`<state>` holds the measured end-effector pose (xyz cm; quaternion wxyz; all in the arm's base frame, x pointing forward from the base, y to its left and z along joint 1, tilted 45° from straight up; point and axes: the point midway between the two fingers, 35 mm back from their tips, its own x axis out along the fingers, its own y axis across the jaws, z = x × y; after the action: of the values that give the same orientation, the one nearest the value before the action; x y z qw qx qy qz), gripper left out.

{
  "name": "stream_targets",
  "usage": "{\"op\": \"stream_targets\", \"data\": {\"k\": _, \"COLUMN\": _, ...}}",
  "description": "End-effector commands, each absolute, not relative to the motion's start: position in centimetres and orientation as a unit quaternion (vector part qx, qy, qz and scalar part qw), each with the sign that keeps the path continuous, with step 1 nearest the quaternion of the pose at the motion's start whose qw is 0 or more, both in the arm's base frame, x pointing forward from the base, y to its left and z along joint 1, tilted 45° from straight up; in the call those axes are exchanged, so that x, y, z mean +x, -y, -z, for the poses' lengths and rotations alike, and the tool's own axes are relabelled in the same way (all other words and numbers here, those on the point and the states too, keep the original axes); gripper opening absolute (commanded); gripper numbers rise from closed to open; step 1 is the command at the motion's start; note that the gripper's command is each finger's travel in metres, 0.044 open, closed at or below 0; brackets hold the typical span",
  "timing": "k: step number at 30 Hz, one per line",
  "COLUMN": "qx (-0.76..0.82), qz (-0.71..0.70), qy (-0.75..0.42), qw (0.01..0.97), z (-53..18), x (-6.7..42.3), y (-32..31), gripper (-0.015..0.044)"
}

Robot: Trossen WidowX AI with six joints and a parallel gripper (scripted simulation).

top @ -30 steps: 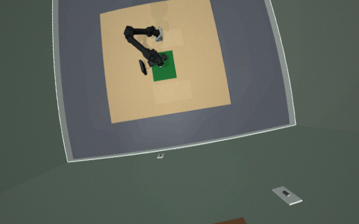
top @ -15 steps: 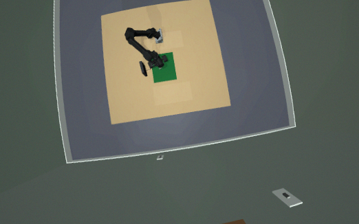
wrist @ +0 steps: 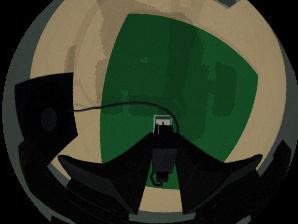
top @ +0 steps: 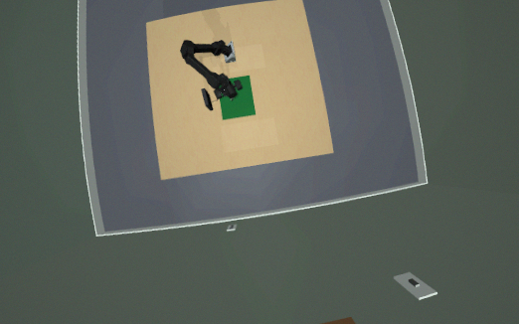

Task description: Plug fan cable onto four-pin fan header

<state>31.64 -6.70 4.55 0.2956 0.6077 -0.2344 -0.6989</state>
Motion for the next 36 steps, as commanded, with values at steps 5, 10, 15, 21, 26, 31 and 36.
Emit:
{"op": "stream_targets", "data": {"k": 5, "qx": 0.606, "qz": 0.699, "qy": 0.235, "qw": 0.297, "z": -4.16, "x": 31.55, "y": 7.17, "gripper": 0.0}}
{"op": "stream_targets", "data": {"k": 10, "qx": 0.606, "qz": 0.699, "qy": 0.235, "qw": 0.297, "z": -3.97, "x": 31.52, "y": 7.37, "gripper": 0.0}}
{"op": "stream_targets", "data": {"k": 15, "qx": 0.606, "qz": 0.699, "qy": 0.235, "qw": 0.297, "z": -3.81, "x": 31.5, "y": 7.54, "gripper": 0.0}}
{"op": "stream_targets", "data": {"k": 21, "qx": 0.606, "qz": 0.699, "qy": 0.235, "qw": 0.297, "z": -3.62, "x": 31.47, "y": 7.72, "gripper": 0.0}}
{"op": "stream_targets", "data": {"k": 26, "qx": 0.606, "qz": 0.699, "qy": 0.235, "qw": 0.297, "z": -3.53, "x": 31.46, "y": 7.81, "gripper": 0.0}}
{"op": "stream_targets", "data": {"k": 31, "qx": 0.606, "qz": 0.699, "qy": 0.235, "qw": 0.297, "z": -3.4, "x": 31.44, "y": 7.95, "gripper": 0.0}}
{"op": "stream_targets", "data": {"k": 36, "qx": 0.607, "qz": 0.699, "qy": 0.233, "qw": 0.298, "z": -3.55, "x": 31.5, "y": 7.61, "gripper": 0.0079}}
